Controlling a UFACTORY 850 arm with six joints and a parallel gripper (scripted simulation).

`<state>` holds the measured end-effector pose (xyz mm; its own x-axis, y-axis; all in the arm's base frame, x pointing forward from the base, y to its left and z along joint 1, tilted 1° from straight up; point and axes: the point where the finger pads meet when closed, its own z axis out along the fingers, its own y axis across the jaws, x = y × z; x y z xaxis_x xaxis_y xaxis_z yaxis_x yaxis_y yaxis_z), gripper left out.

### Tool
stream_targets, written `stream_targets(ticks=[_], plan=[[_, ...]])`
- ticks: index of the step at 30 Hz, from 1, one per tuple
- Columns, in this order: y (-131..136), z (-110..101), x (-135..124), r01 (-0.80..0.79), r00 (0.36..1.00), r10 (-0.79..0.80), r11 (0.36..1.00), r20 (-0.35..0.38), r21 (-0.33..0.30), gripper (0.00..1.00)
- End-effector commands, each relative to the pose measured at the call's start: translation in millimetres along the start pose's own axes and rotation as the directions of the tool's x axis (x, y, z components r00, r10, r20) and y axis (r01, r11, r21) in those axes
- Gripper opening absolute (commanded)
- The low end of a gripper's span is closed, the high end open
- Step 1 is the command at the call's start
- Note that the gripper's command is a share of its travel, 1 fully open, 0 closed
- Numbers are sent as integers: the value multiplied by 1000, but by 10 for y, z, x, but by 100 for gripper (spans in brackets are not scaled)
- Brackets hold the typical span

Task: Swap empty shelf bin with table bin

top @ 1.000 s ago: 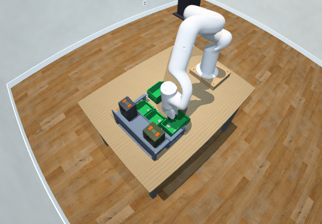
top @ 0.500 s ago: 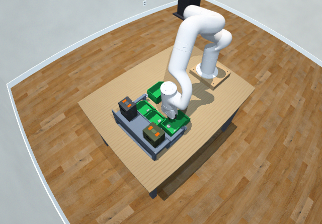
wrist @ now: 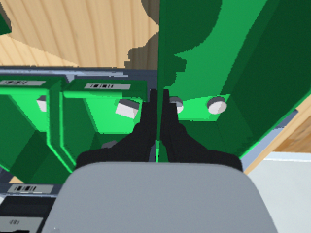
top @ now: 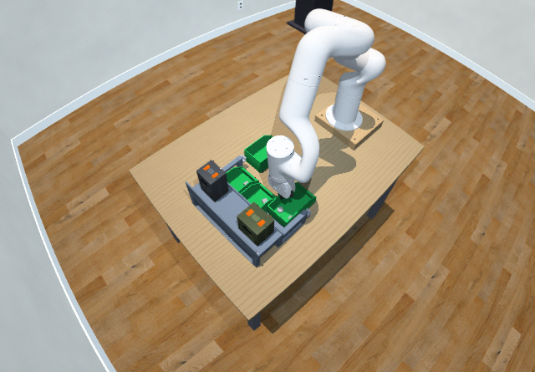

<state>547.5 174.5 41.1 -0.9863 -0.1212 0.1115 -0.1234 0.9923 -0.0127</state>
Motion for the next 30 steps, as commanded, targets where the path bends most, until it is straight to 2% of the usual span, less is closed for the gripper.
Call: stream_targets(ticks=[1, 30], plan=[[2, 21, -12, 0, 1000, 0, 1000, 2, 0, 0], [2, 55, -18, 0, 1000, 0, 1000, 3, 0, 0]])
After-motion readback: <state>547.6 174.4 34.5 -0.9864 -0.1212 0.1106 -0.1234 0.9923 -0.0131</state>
